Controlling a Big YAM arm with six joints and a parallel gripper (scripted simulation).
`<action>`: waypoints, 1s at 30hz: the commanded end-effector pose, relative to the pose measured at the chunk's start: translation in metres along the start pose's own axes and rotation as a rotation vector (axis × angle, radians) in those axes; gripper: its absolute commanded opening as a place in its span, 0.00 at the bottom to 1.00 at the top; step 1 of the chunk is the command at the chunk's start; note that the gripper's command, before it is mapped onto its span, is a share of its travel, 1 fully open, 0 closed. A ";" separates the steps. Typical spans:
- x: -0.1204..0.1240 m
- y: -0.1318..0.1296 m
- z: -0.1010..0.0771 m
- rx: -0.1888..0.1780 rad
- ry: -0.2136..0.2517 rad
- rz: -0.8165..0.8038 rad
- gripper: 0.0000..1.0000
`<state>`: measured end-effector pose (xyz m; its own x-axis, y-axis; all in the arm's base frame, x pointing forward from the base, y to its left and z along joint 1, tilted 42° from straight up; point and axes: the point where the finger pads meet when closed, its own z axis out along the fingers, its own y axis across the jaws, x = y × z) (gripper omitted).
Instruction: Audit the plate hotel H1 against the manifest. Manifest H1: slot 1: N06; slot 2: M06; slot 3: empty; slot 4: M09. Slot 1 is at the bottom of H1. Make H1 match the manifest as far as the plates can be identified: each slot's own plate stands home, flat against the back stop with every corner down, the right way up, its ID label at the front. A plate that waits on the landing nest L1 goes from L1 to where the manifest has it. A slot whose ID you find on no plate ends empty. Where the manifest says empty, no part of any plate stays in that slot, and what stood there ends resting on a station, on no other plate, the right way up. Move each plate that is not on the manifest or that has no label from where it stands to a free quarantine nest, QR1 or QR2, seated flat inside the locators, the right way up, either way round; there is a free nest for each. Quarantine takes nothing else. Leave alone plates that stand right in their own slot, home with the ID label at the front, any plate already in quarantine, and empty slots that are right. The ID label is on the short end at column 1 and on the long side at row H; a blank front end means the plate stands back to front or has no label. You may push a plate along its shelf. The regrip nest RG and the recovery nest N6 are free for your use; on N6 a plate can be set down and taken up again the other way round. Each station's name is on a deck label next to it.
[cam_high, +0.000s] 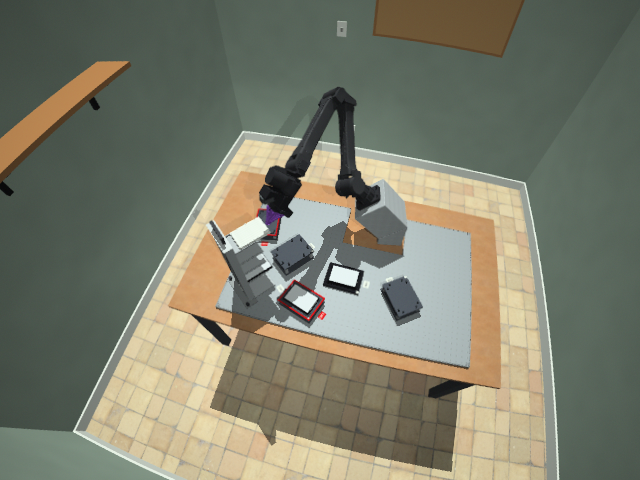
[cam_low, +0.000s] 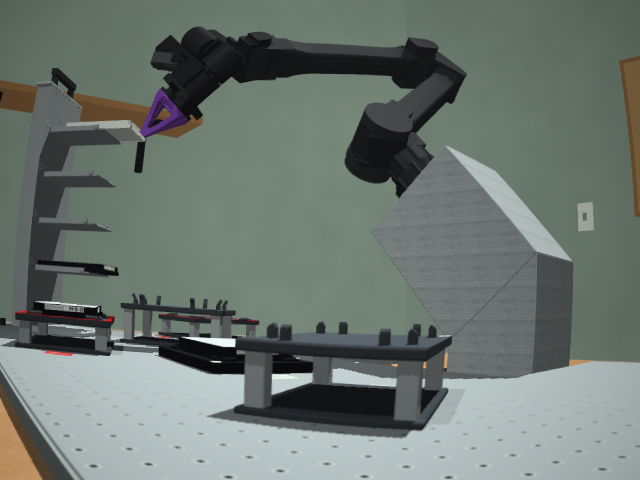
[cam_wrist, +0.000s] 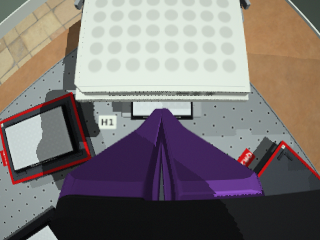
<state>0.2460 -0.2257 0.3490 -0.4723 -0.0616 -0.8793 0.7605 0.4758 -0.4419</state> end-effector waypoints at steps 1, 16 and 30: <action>-0.038 -0.017 -0.002 0.023 -0.058 0.036 0.00; -0.045 -0.017 0.004 0.021 -0.059 0.035 0.00; -0.051 -0.016 0.010 0.020 -0.060 0.035 0.00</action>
<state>0.2570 -0.2355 0.3573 -0.4727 -0.0614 -0.8791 0.7604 0.4758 -0.4421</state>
